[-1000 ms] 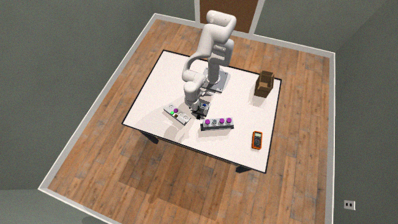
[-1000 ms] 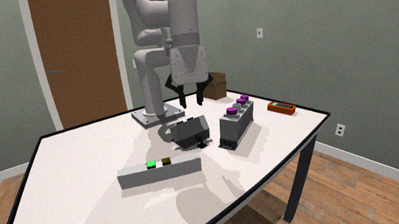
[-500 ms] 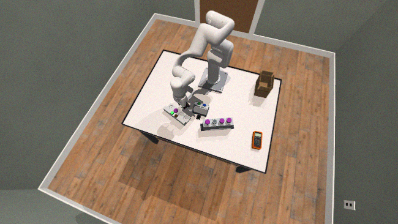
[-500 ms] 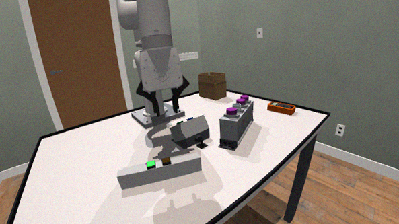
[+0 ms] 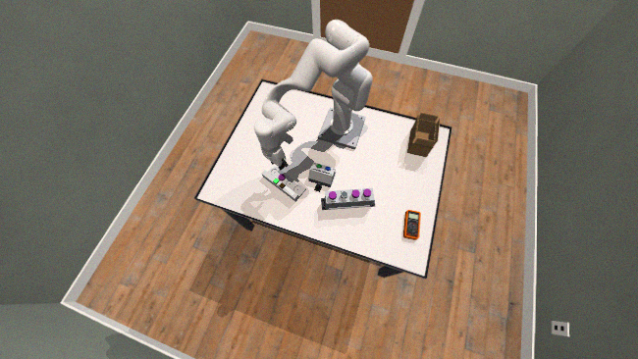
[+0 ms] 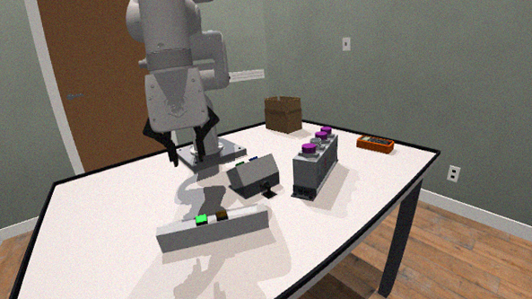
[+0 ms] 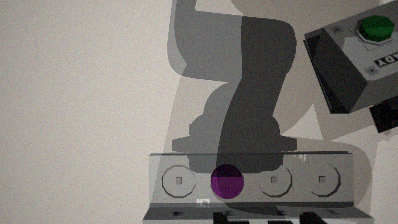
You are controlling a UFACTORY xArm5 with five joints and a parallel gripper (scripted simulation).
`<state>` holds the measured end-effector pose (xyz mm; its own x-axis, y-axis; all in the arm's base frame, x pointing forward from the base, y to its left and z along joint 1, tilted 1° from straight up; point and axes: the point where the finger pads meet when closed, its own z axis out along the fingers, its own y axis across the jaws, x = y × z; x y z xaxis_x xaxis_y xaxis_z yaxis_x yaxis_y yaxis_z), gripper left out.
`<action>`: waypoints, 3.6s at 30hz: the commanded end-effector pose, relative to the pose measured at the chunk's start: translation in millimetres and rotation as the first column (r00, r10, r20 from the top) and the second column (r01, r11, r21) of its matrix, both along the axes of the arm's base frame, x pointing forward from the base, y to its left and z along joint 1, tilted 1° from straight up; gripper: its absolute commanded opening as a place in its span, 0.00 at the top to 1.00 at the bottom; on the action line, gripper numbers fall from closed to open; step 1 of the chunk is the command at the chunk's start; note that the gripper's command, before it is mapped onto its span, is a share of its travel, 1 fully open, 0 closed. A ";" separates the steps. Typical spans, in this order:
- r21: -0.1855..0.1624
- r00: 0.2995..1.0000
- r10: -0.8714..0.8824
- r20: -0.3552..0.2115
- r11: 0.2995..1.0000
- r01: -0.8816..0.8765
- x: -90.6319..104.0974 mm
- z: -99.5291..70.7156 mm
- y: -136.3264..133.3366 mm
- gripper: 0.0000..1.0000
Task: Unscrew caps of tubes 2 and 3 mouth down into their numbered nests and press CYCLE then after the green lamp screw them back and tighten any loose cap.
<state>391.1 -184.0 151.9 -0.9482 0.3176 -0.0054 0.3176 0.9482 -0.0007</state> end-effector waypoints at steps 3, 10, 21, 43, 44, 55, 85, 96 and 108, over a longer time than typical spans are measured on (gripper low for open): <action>-0.009 1.000 0.002 0.000 1.000 -0.002 2.1 1.4 -6.5 0.54; -0.009 1.000 0.002 0.000 1.000 -0.002 2.1 -8.6 -6.6 0.54; -0.009 1.000 0.002 0.000 1.000 -0.002 2.2 -63.7 -7.1 0.54; -0.009 1.000 0.002 -0.001 1.000 -0.002 3.0 -128.4 -8.1 0.54; -0.009 1.000 0.002 -0.001 1.000 -0.002 3.0 -128.4 -8.1 0.54; -0.009 1.000 0.002 -0.001 1.000 -0.002 2.5 -131.4 -7.9 0.54; -0.009 1.000 0.002 -0.001 1.000 -0.002 2.2 -138.4 -7.9 1.00; -0.009 1.000 0.002 -0.001 1.000 -0.002 2.2 -128.4 -7.8 1.00; -0.009 1.000 0.002 0.000 1.000 -0.002 2.1 -68.2 -7.2 1.00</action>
<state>392.7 -191.2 57.4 -0.9488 0.3158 -0.0061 0.3159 0.9488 -0.0008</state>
